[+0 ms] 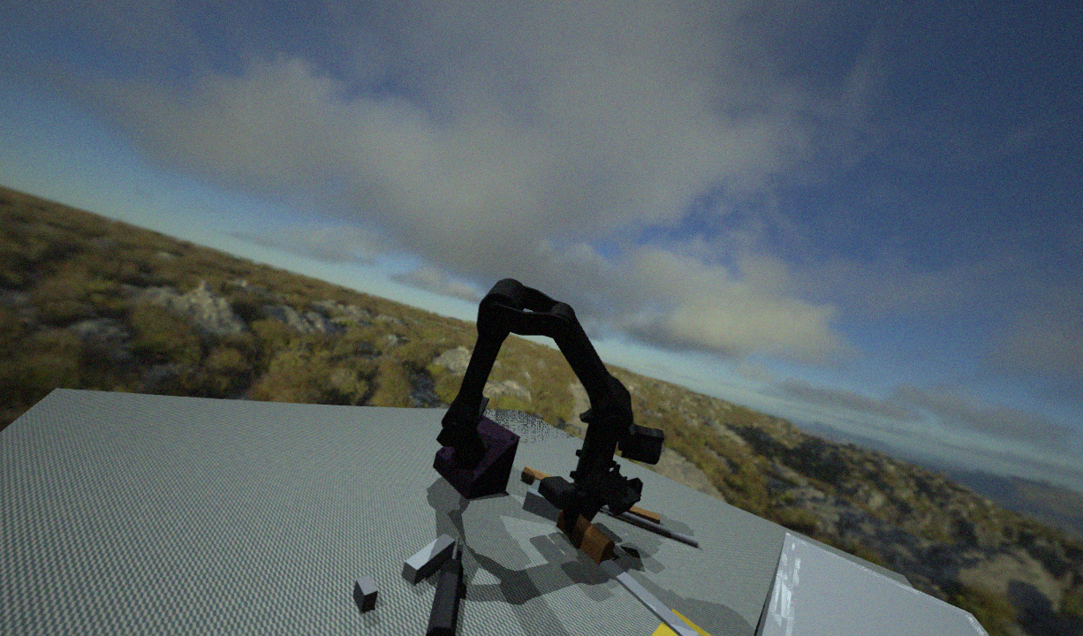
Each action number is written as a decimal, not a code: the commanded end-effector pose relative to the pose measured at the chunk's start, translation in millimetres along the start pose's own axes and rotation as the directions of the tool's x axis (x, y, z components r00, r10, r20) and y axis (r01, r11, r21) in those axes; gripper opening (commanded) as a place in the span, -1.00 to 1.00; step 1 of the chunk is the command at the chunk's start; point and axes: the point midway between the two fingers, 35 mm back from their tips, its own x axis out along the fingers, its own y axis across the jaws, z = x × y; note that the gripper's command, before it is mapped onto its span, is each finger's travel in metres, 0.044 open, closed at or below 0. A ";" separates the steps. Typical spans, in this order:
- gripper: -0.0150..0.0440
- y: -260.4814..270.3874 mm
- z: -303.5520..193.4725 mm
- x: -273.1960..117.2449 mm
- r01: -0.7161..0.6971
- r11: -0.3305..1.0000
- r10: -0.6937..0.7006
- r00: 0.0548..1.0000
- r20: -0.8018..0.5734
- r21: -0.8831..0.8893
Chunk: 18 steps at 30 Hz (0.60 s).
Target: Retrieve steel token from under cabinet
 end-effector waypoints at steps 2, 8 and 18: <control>-0.49 0.5 10.2 -0.3 -0.002 1.000 0.002 1.000 -0.001 -0.002; -0.49 0.1 18.9 -0.3 -0.001 1.000 0.001 1.000 -0.001 -0.005; -0.49 -0.5 33.3 -0.5 0.000 1.000 0.000 1.000 0.000 -0.007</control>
